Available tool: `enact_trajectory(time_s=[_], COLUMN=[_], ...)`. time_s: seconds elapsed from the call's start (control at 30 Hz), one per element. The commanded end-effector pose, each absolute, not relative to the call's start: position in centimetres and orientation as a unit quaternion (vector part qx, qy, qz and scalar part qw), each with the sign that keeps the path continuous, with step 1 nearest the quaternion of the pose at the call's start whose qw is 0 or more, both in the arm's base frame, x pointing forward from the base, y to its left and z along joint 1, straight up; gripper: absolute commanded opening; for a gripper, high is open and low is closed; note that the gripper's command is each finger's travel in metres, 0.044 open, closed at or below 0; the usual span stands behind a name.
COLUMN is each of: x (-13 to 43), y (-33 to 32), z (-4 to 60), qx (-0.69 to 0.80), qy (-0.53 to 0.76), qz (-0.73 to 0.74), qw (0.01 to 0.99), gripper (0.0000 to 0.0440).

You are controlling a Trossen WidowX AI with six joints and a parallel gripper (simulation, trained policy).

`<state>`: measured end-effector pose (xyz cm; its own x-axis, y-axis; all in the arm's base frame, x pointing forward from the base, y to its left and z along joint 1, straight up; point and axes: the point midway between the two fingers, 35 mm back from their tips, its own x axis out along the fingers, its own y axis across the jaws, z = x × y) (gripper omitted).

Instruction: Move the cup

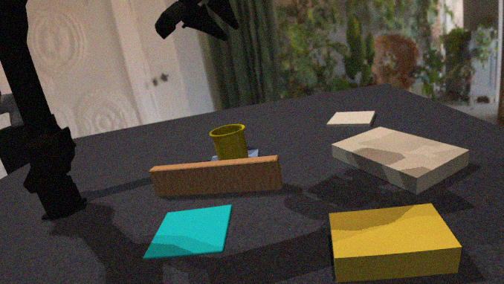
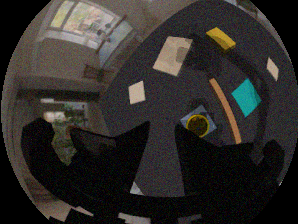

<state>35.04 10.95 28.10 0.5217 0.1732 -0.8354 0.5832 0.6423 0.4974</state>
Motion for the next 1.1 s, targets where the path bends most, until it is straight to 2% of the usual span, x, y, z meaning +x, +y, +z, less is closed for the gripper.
enact_trajectory(time_s=[0.0,1.07], x=[34.9,32.1], y=[11.0,9.6], z=[27.2,18.2], qx=[0.403,0.315], qy=[0.491,0.614], qz=[-0.156,-0.333], qw=[0.757,0.643], gripper=[0.0149,0.0172])
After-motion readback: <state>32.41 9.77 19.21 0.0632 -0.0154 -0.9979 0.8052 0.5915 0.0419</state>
